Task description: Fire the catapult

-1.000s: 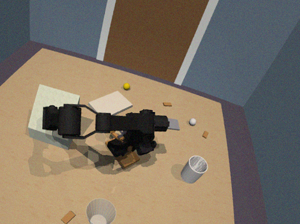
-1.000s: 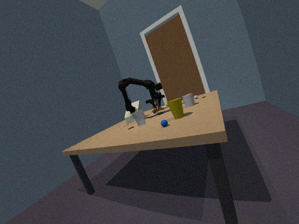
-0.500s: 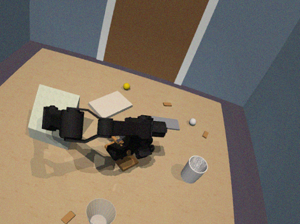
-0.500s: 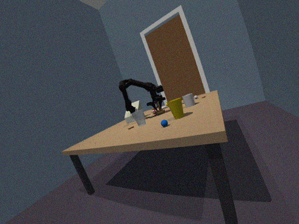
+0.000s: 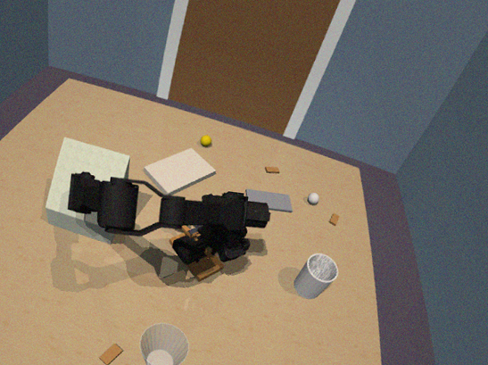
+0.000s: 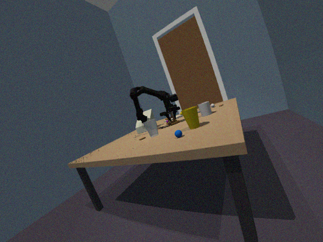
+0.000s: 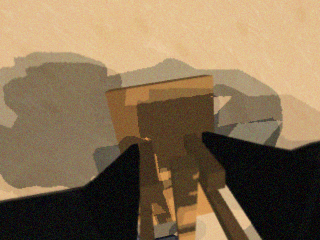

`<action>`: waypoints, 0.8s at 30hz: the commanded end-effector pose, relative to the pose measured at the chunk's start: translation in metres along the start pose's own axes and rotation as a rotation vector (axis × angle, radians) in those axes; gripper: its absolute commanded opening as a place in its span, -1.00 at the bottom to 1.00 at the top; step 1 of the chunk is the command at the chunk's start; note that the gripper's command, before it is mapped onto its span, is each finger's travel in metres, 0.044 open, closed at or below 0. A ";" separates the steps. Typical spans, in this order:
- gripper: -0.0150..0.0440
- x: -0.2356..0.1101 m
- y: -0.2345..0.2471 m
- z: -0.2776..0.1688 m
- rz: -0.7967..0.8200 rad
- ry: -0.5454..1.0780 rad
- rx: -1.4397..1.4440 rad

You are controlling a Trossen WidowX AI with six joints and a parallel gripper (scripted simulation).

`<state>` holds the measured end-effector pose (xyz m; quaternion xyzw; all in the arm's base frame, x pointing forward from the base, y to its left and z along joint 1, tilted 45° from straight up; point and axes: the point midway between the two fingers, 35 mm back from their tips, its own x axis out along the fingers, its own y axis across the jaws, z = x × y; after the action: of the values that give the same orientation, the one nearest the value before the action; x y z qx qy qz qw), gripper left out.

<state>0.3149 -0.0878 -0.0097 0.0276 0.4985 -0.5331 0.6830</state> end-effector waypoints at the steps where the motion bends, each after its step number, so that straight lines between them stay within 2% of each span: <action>1: -0.14 -0.002 0.001 0.000 0.002 -0.002 0.001; 11: 0.75 -0.004 0.001 0.000 0.003 -0.002 0.000; 14: 1.00 -0.041 0.005 0.001 0.006 0.003 -0.001; 18: 1.00 -0.098 0.000 -0.001 0.002 0.003 -0.003; 24: 1.00 -0.087 0.005 -0.002 0.003 -0.004 -0.016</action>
<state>0.3250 -0.0195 0.0527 0.0273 0.4961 -0.5249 0.6911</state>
